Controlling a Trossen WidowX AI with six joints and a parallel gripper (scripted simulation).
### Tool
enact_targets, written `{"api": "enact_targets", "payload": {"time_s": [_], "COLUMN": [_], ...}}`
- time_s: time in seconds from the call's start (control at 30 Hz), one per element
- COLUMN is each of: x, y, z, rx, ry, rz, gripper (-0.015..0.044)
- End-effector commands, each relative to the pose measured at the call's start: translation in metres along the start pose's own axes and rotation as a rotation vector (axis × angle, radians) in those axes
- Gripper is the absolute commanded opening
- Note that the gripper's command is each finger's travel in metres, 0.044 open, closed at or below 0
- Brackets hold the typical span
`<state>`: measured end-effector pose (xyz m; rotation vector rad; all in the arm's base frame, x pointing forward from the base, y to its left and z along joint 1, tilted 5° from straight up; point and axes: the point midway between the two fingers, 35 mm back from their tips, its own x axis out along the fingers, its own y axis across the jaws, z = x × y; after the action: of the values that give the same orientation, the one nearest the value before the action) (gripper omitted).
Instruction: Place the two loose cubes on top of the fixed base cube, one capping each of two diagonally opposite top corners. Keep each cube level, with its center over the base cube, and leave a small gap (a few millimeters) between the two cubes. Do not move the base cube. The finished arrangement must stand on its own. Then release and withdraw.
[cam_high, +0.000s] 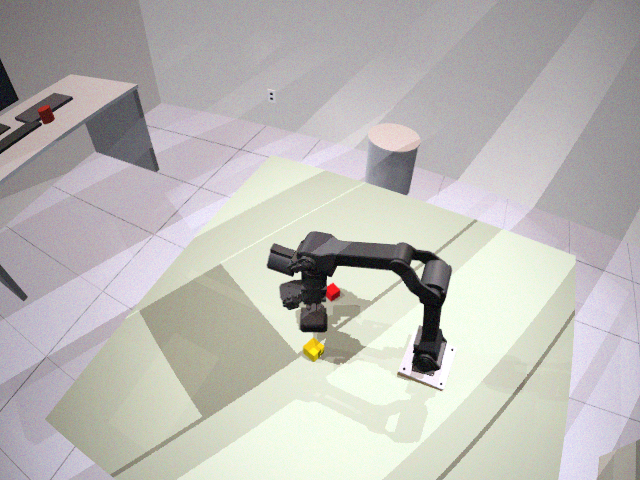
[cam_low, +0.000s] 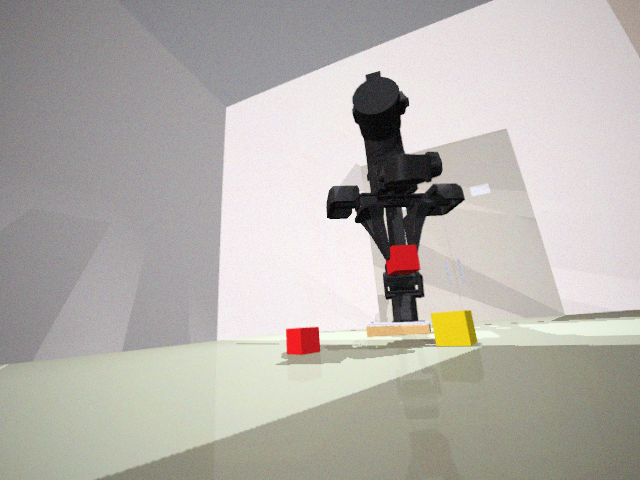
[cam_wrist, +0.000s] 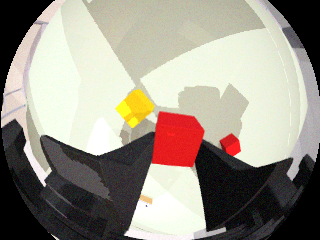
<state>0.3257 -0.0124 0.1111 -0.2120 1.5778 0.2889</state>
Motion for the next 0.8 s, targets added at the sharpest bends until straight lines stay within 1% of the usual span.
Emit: {"api": "enact_targets", "payload": {"time_s": [0.0, 0.77], "x": [0.003, 0.014], "y": [0.007, 0.040], "z": [0.000, 0.002], "rx": [0.118, 0.818], "ry": [0.002, 0.007], "rz": [0.006, 0.008], "gripper": [0.0105, 0.0105]}}
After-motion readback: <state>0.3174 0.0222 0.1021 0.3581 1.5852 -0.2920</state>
